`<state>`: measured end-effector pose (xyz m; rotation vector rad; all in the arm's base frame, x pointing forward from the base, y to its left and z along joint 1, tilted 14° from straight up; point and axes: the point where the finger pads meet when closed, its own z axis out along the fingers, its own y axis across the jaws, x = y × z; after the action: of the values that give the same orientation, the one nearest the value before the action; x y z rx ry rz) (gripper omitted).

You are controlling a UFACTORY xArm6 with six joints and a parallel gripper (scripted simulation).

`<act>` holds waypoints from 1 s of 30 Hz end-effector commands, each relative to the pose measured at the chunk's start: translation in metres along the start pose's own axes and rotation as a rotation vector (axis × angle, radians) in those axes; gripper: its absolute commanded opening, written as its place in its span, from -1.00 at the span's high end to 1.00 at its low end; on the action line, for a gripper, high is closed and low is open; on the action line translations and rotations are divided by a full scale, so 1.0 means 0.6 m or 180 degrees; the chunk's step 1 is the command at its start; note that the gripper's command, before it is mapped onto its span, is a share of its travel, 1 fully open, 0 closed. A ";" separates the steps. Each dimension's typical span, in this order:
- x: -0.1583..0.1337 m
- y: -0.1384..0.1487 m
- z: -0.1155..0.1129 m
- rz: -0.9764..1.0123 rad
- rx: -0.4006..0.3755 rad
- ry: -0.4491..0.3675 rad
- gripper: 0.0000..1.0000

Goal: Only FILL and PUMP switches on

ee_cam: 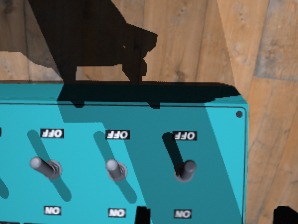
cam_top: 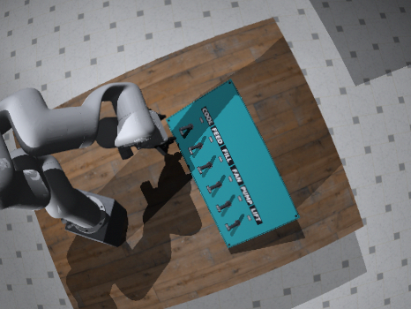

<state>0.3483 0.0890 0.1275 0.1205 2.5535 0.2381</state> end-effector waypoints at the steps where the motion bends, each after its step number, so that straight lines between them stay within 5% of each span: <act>1: -0.002 0.001 -0.001 0.0000 0.0000 -0.0008 -0.53; 24: -0.003 0.001 -0.001 0.0000 -0.0001 -0.0008 -0.53; 30: -0.107 0.030 -0.001 -0.0009 -0.0037 0.0001 -0.53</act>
<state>0.3678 0.0924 0.1420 0.1149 2.5517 0.2496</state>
